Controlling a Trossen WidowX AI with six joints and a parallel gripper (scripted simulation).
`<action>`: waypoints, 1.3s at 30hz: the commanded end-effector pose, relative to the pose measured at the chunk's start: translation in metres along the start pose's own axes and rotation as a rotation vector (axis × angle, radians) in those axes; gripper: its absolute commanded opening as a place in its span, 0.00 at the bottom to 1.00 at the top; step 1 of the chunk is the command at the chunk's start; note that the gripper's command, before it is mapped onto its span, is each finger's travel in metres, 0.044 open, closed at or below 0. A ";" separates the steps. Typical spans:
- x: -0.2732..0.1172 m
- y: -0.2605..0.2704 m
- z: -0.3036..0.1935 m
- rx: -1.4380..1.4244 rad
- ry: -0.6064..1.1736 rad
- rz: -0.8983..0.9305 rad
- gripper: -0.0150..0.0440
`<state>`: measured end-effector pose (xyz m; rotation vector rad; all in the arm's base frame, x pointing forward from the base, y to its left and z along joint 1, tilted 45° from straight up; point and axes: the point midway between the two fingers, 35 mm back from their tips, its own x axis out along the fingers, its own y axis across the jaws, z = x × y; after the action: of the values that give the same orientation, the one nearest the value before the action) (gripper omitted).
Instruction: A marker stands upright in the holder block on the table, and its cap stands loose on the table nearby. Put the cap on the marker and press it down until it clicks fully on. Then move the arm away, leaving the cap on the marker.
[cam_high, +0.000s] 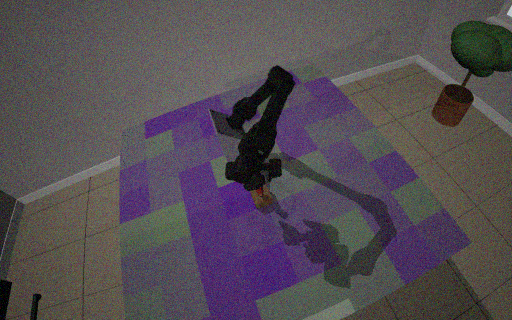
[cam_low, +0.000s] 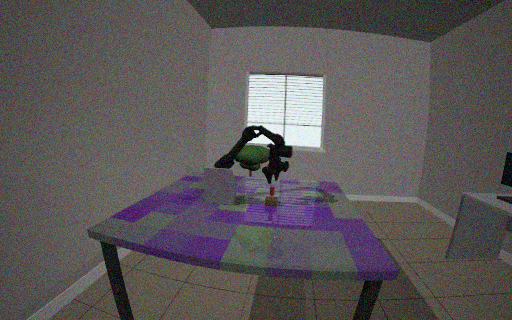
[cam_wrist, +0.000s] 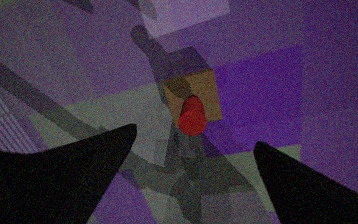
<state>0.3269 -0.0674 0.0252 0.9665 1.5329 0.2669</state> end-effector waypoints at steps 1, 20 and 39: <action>-0.011 0.003 -0.001 -0.011 0.003 -0.004 1.00; -0.001 0.002 -0.003 -0.365 0.003 -0.001 0.25; 0.014 0.002 -0.003 -0.365 0.003 0.000 0.25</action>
<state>0.3279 -0.0597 0.0219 0.6673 1.4204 0.5281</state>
